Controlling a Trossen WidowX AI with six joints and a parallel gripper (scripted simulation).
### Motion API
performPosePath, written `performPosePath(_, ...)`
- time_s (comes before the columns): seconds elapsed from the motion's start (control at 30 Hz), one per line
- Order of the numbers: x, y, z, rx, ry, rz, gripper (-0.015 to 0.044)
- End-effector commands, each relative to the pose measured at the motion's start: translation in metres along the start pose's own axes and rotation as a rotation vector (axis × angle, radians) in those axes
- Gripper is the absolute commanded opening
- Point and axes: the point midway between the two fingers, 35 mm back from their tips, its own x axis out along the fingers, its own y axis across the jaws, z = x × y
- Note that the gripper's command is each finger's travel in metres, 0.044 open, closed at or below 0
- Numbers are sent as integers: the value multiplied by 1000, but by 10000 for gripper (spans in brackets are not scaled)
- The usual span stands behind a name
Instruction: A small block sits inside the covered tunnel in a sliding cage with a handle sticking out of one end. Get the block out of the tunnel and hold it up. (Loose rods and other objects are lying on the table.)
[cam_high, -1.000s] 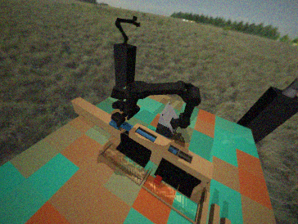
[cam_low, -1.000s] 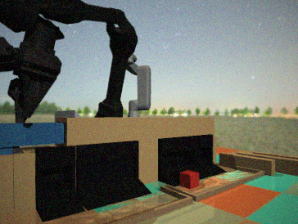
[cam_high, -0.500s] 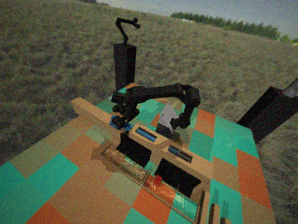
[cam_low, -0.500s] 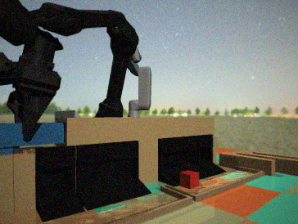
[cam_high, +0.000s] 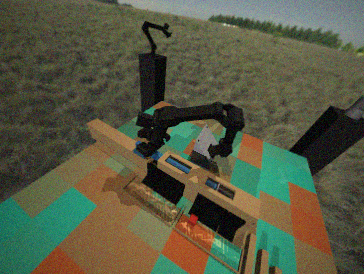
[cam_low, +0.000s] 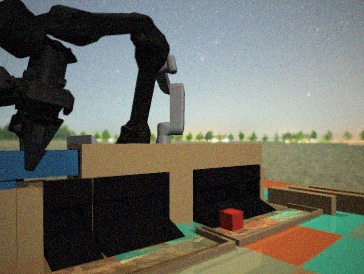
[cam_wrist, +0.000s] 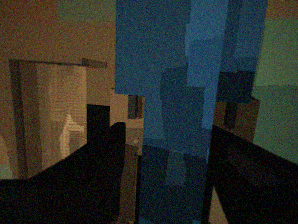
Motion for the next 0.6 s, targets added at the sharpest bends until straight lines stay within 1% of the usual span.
performPosePath(0.0,0,0,0,0,1,1,92)
performPosePath(0.13,0,0,0,0,1,1,65)
performPosePath(0.2,-1,0,-2,0,1,1,13)
performPosePath(0.23,-1,1,-3,0,2,1,0)
performPosePath(0.57,-5,3,-33,3,6,0,0)
